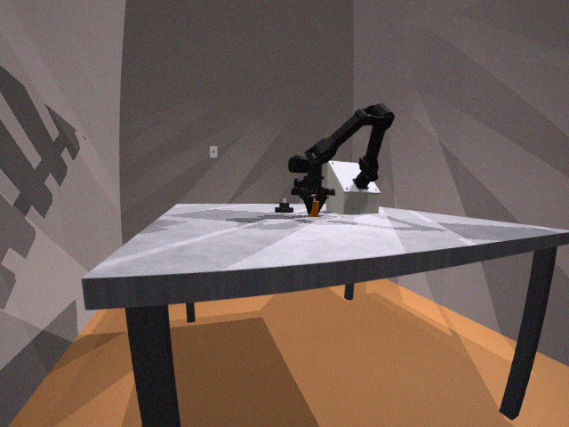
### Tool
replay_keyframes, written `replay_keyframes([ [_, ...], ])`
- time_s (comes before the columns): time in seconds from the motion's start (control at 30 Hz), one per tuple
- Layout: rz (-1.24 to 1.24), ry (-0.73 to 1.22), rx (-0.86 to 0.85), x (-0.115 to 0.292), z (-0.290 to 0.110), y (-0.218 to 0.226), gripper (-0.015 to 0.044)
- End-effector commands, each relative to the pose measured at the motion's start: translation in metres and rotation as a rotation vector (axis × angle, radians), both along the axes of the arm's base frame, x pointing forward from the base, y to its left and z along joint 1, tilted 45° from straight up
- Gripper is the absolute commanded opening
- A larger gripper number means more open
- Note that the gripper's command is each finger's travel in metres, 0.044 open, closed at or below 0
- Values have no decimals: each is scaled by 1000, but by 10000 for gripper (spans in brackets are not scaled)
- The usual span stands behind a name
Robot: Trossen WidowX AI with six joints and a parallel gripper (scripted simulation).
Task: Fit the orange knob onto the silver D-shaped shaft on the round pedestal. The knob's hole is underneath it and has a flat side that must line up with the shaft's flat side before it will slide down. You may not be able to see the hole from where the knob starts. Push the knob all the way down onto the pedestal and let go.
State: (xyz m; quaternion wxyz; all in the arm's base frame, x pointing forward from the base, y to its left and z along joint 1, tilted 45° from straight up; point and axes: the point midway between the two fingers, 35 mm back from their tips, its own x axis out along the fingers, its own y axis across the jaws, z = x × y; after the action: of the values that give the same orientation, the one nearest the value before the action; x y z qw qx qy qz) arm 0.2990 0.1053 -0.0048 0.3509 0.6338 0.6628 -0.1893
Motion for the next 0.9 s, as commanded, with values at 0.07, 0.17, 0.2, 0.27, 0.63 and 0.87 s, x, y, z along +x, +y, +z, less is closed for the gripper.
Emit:
replay_keyframes([
  [0.07,1,-1,0,0,0,0,240],
  [0.17,1,-1,0,0,0,0,240],
  [0.2,1,-1,0,0,0,0,240],
  [0.27,1,-1,0,0,0,0,240],
  [0.63,-2,1,-5,1,27,-30,345],
  [0.87,-3,3,-1,-3,56,-58,440],
])
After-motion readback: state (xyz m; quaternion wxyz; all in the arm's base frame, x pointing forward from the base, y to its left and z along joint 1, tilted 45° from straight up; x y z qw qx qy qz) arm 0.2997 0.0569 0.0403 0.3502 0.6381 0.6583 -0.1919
